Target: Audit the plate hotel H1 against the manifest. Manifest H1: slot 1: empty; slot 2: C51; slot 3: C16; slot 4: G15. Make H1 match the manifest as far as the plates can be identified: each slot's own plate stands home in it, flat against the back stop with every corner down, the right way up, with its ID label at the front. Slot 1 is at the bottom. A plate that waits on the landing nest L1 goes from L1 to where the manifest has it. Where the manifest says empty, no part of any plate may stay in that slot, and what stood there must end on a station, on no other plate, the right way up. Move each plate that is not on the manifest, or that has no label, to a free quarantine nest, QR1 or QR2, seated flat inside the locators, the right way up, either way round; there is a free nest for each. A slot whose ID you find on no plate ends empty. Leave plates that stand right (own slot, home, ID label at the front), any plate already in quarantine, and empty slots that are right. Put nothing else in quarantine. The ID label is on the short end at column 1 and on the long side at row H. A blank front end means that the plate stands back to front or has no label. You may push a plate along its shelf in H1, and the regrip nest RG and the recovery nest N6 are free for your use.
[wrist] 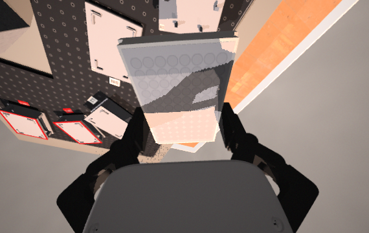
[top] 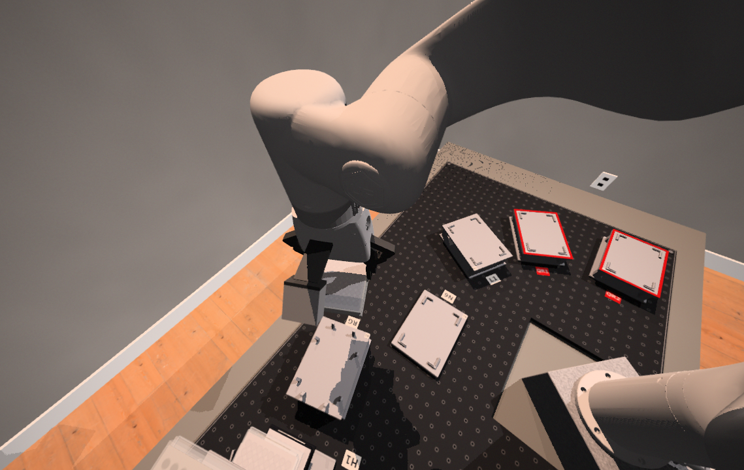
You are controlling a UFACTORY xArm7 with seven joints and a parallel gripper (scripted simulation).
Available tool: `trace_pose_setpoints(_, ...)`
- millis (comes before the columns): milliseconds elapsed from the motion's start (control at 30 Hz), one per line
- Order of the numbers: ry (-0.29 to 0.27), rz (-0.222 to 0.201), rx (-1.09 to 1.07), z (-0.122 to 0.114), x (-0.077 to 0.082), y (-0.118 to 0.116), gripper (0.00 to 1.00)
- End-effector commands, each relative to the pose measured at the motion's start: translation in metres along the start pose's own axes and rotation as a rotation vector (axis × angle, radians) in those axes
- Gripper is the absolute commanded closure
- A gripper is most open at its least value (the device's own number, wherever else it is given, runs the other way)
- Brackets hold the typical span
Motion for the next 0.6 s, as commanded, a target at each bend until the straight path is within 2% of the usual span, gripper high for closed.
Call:
trace_pose_setpoints(0,-0.002,-0.004,-0.003,-0.019,0.002,-0.007,1.0)
trace_pose_setpoints(567,-0.002,-0.004,-0.003,-0.083,0.002,-0.046,1.0)
Point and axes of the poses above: the point where the finger pads meet when closed, its own x axis back along the fingers, its own y axis across the jaws, z = x × y, the point moved 1 cm from there along x, back along the fingers, and after that the axes turned 3 degrees about x, right-handed, at the moved point
